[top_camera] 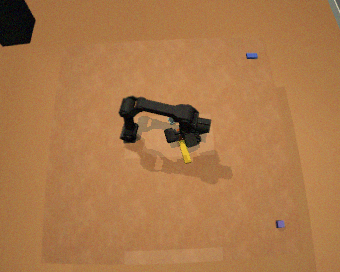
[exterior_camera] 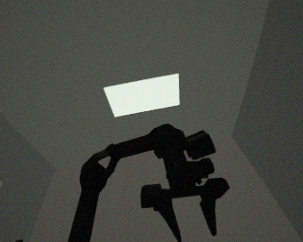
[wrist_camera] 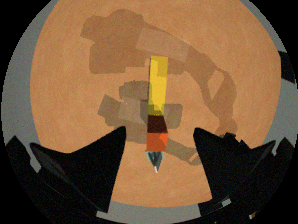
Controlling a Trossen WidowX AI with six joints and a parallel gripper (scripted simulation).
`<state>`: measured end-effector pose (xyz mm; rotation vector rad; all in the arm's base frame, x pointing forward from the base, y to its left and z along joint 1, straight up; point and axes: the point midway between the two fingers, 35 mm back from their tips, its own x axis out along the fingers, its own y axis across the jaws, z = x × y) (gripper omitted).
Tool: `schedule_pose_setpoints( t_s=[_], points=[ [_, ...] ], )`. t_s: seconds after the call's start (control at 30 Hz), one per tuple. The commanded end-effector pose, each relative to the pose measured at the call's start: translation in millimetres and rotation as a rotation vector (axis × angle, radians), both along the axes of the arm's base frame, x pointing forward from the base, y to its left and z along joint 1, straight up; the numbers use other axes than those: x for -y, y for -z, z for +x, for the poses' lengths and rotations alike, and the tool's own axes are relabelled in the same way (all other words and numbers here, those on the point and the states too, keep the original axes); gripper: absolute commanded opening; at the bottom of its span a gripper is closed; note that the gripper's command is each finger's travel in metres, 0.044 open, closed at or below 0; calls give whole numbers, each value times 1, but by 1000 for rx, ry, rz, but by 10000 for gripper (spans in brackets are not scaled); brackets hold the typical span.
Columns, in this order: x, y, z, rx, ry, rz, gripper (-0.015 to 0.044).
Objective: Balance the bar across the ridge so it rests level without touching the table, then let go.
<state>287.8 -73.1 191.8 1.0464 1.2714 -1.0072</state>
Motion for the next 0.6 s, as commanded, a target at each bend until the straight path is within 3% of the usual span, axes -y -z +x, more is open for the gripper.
schedule_pose_setpoints(
  t_s=[0.0, 0.57],
  points=[
    [1, 2, -3, -16, 14, -1, 315],
    [3, 102, 3, -16, 14, -1, 315]
  ],
)
